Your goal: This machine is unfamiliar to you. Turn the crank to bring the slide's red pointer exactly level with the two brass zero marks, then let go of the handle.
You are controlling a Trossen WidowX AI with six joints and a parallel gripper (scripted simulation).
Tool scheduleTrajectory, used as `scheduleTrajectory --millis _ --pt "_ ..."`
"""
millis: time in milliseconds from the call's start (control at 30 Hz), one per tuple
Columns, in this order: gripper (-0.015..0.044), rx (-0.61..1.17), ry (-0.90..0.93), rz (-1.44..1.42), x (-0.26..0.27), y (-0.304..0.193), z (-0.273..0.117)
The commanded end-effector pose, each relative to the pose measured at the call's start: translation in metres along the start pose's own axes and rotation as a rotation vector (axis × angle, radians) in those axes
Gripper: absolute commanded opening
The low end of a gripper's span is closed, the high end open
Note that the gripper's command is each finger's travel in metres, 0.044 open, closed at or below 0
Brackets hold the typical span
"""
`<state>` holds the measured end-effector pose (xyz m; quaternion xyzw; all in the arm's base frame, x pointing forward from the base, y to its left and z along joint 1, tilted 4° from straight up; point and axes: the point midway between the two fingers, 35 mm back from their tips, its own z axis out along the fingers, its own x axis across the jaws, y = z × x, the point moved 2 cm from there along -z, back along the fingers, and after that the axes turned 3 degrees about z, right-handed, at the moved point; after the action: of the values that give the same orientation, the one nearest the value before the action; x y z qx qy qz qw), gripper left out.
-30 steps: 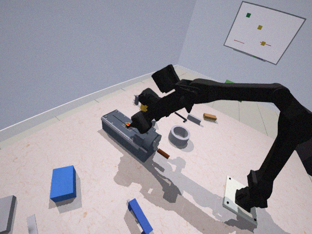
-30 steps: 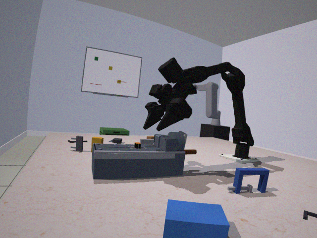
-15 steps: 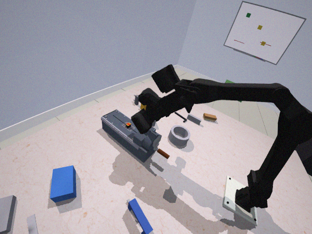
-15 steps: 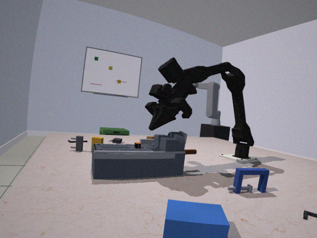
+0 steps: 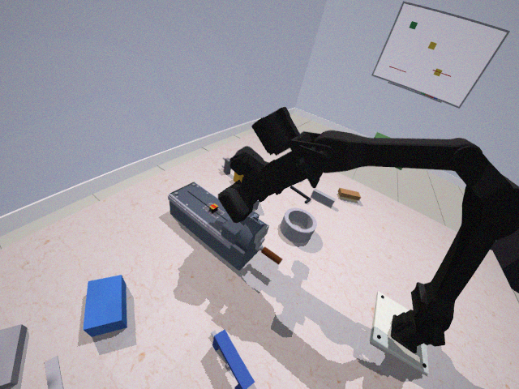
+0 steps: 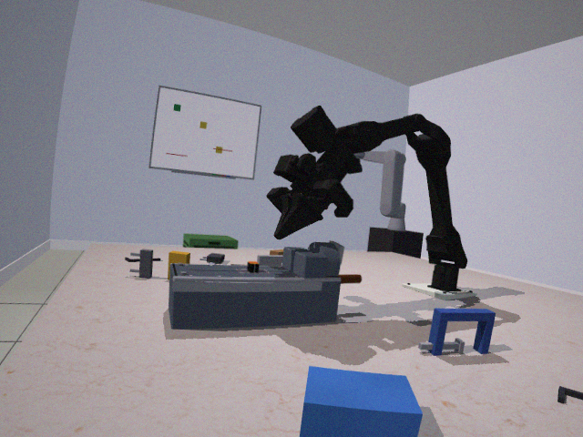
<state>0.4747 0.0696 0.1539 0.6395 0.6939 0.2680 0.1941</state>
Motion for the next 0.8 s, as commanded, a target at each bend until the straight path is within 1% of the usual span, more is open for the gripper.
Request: scheduleTrajectory --millis 0,533,567,767 --pt "0.0026 0.000 0.000 0.000 0.0000 0.0000 0.0000" --pt "0.0440 0.000 0.000 0.000 0.0000 0.0000 0.0000" --pt "0.0440 0.000 0.000 0.000 0.0000 0.0000 0.0000" --pt "0.0282 0.000 0.000 0.000 0.0000 0.0000 0.0000"
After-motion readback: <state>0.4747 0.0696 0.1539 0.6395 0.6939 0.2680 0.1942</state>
